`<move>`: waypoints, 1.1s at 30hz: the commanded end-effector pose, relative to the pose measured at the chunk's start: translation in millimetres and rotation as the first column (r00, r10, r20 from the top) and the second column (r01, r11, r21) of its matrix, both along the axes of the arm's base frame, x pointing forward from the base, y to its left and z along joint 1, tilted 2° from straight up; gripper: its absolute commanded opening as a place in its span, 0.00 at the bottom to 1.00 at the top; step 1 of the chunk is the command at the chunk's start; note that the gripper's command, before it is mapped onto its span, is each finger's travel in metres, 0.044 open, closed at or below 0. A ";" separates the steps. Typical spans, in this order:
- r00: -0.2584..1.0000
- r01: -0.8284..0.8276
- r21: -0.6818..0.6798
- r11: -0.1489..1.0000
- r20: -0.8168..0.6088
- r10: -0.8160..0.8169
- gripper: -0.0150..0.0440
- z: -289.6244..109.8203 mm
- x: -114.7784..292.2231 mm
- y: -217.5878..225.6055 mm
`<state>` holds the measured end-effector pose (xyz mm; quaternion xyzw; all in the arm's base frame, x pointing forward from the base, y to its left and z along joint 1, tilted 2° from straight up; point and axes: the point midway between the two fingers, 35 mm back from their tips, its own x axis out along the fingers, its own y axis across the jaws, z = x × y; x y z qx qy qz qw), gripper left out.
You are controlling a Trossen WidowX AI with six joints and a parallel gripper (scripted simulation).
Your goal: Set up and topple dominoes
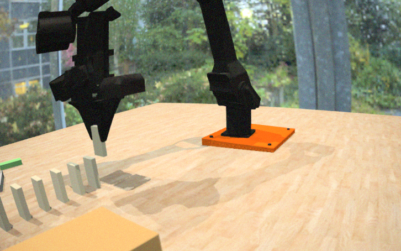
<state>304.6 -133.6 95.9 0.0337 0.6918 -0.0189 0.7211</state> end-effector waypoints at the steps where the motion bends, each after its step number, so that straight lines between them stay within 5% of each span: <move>1: 1.000 0.003 0.005 1.000 -0.008 -0.003 0.44 -17.6 -3.2 2.3; 19: 1.000 0.003 0.005 1.000 -0.009 -0.003 0.44 -40.3 -6.9 5.0; 31: 1.000 0.003 0.005 1.000 -0.009 -0.003 0.97 -40.3 -6.9 5.0; 33: 1.000 0.003 0.005 1.000 -0.009 -0.003 1.00 -40.3 -6.9 5.0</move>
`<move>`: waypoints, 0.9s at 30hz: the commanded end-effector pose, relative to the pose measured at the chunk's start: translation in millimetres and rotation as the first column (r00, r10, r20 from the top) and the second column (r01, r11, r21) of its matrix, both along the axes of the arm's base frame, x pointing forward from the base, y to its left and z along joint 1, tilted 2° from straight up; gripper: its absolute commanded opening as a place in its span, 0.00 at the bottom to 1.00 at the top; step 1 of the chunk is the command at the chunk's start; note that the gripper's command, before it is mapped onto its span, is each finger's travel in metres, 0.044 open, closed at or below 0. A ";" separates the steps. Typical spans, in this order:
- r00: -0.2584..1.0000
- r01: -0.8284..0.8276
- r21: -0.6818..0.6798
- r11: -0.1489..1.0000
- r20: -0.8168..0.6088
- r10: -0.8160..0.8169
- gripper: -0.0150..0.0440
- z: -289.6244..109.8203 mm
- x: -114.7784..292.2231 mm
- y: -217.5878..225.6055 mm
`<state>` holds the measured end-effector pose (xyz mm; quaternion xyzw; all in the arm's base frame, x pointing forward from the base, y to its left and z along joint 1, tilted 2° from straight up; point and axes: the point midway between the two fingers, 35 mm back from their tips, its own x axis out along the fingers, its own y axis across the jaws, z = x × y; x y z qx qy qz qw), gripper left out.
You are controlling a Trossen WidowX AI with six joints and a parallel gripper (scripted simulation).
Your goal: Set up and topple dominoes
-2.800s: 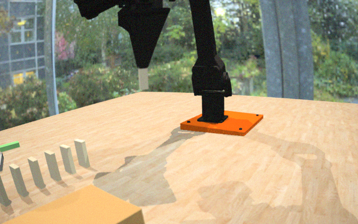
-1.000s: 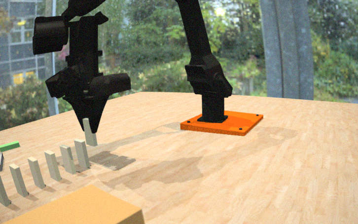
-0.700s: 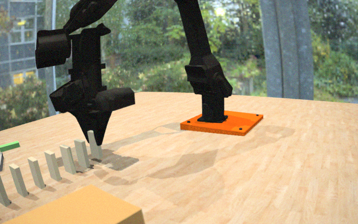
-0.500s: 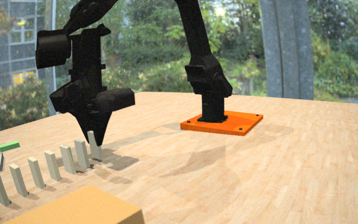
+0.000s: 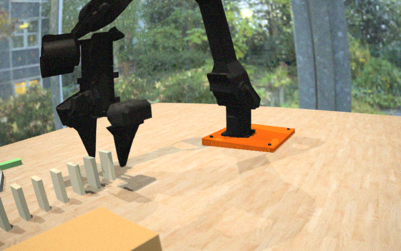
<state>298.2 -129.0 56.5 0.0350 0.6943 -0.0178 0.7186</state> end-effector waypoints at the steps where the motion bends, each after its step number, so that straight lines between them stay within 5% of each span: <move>1: 1.000 0.003 0.002 1.000 -0.002 -0.003 1.00 -0.9 -0.5 0.4; 12: 1.000 0.000 0.000 1.000 0.000 0.000 1.00 121.9 -2.2 -3.9; 17: 1.000 0.016 0.000 1.000 -0.001 -0.016 0.96 129.6 -4.6 -3.3; 22: 0.905 0.426 0.012 0.905 -0.014 -0.426 0.73 112.8 -12.8 -3.2; 27: 0.594 0.804 0.017 0.594 -0.035 -0.804 0.51 92.6 -24.0 -2.1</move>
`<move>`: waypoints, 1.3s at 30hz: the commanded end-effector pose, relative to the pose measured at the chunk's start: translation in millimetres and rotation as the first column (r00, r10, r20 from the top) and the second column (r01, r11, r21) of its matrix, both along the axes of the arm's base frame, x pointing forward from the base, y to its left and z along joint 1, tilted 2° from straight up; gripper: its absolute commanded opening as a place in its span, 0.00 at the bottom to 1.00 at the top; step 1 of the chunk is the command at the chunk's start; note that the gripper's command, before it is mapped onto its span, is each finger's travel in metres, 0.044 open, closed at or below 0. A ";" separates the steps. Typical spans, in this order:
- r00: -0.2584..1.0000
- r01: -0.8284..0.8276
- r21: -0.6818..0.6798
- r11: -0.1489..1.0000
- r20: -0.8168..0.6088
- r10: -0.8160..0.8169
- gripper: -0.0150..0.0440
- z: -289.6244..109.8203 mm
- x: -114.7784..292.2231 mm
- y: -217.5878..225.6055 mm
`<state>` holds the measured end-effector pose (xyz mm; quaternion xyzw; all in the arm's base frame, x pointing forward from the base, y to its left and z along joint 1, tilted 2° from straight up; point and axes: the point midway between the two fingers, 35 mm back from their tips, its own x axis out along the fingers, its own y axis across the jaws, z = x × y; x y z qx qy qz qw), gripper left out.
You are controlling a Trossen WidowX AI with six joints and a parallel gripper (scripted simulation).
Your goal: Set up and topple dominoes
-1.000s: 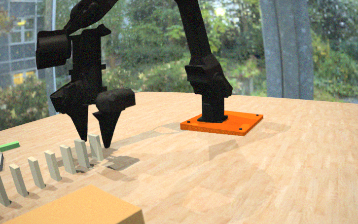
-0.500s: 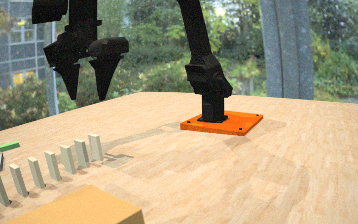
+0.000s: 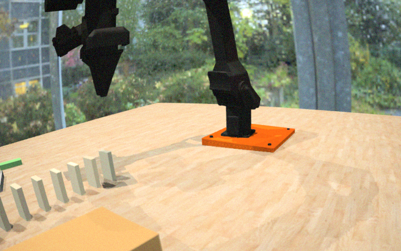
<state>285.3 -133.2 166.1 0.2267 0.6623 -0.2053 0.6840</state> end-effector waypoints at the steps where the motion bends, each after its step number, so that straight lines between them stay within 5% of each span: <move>1: 0.883 0.469 0.017 0.883 -0.021 -0.468 0.47 -21.2 -13.5 2.4; 6: 0.571 0.821 0.020 0.571 -0.041 -0.820 0.25 -41.2 -26.1 4.8; 8: 0.517 0.856 0.019 0.517 -0.044 -0.855 0.25 -43.9 -27.9 5.2; 39: 0.517 0.856 0.019 0.517 -0.044 -0.855 0.25 -43.9 -27.9 5.2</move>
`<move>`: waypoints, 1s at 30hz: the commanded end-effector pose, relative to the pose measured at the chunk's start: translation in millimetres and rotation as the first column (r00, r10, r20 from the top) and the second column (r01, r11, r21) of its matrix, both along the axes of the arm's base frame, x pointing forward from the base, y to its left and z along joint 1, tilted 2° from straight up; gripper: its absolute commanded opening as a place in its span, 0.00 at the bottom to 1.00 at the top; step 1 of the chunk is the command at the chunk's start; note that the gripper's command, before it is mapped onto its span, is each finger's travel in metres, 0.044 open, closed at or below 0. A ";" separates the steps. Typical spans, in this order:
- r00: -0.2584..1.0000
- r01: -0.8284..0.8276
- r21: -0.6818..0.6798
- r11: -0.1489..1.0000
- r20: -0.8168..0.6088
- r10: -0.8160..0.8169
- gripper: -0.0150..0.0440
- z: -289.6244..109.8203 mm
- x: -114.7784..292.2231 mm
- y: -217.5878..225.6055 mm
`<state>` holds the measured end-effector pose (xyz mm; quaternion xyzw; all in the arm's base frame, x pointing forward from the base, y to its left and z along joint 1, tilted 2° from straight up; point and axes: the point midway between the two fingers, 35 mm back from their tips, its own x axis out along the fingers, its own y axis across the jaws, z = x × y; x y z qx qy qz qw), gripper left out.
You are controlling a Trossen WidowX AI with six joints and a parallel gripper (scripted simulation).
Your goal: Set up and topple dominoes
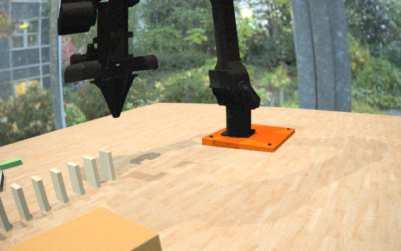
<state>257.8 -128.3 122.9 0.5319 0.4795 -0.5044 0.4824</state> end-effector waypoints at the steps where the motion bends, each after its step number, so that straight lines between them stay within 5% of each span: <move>1: 1.000 0.003 0.001 1.000 -0.001 -0.003 0.25 -0.7 -0.4 0.3; 22: 1.000 0.003 0.001 1.000 -0.001 -0.003 0.25 -3.4 0.0 0.2; 30: 1.000 0.003 0.002 1.000 -0.001 -0.003 0.25 -80.9 1.6 4.5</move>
